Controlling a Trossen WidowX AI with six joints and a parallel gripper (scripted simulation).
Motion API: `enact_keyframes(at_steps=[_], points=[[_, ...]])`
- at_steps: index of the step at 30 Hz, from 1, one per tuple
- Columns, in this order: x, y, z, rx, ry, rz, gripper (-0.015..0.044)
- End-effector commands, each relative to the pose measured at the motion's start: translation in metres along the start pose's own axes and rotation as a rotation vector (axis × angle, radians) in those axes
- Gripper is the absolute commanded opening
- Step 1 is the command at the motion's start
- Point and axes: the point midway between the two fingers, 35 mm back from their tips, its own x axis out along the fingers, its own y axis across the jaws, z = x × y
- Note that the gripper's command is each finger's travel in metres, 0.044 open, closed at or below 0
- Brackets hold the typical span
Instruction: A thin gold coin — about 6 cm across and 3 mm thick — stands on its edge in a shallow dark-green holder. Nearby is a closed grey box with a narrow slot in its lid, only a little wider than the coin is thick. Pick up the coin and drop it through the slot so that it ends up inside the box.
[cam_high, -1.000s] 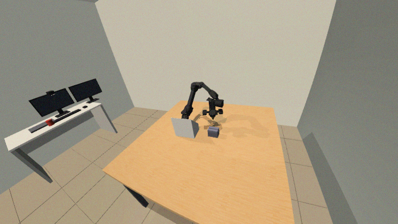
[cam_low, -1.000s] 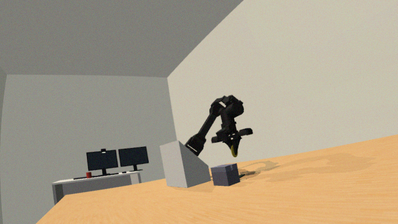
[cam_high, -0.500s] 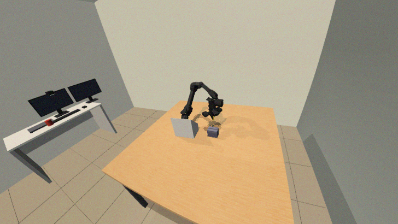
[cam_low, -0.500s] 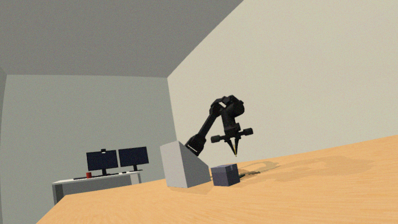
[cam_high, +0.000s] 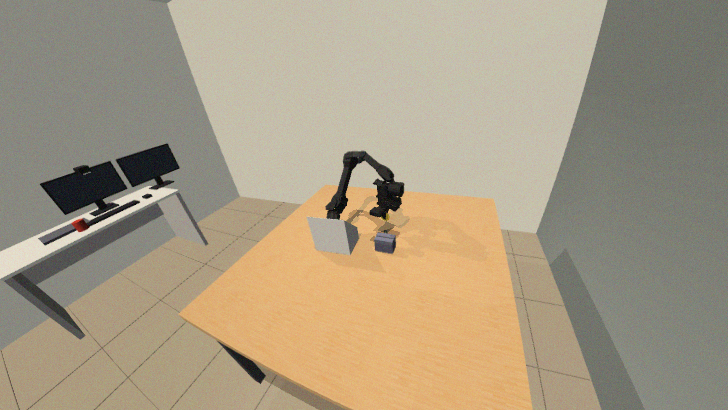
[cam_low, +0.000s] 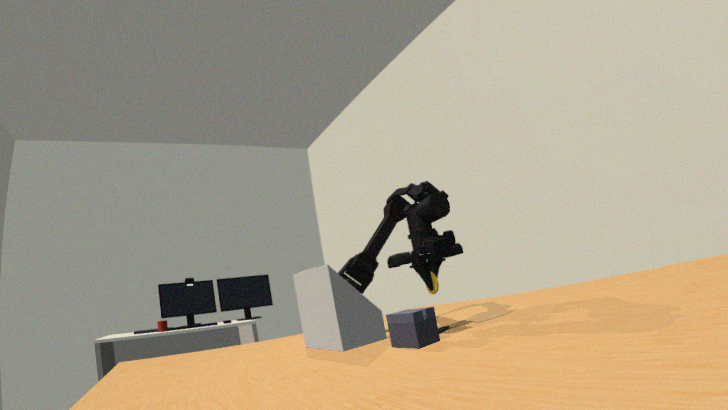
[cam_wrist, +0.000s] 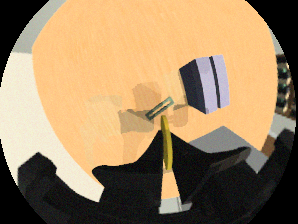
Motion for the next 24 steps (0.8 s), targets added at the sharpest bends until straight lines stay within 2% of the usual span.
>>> enact_keyframes(at_steps=[1, 6, 24], points=[[0.000, 0.001, -0.001, -0.114, 0.000, 0.000, 0.0000], [0.000, 0.002, -0.001, -0.236, 0.000, 0.000, 0.0000], [-0.002, -0.026, 0.021, -0.239, -0.003, -0.007, 0.0000]])
